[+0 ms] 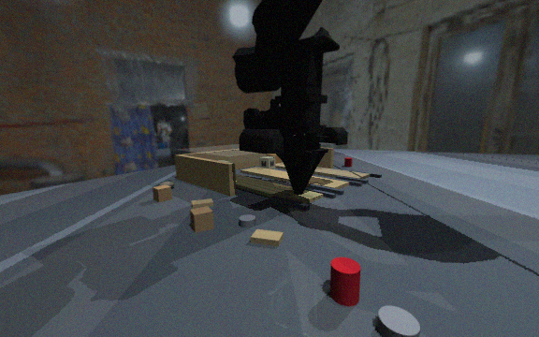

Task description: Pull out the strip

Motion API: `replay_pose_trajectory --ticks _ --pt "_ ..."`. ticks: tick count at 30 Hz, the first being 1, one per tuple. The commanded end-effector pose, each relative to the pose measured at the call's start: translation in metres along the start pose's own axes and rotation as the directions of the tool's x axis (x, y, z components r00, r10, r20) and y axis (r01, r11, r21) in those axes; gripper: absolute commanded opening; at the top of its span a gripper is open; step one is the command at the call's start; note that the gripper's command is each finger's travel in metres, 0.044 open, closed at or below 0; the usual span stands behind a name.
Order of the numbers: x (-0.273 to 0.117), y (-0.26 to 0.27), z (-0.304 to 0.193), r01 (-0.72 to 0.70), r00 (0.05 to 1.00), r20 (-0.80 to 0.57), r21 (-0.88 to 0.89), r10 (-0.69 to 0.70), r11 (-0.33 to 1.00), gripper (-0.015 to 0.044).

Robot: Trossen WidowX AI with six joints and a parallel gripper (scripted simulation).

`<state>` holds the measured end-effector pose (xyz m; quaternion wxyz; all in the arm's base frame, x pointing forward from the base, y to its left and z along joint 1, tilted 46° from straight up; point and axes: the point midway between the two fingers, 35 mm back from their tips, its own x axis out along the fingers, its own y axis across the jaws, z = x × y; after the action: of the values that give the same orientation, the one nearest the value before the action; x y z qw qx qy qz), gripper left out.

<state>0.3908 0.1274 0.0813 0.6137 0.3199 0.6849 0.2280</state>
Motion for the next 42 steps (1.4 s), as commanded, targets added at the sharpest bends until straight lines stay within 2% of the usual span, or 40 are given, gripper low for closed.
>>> replay_pose_trajectory --ticks 1,42 --pt "0.006 0.001 -0.01 0.002 1.0 -0.019 0.003 -0.002 1.0 0.0" --pt "0.007 -0.002 -0.072 0.002 1.0 -0.022 0.006 -0.002 1.0 0.0"
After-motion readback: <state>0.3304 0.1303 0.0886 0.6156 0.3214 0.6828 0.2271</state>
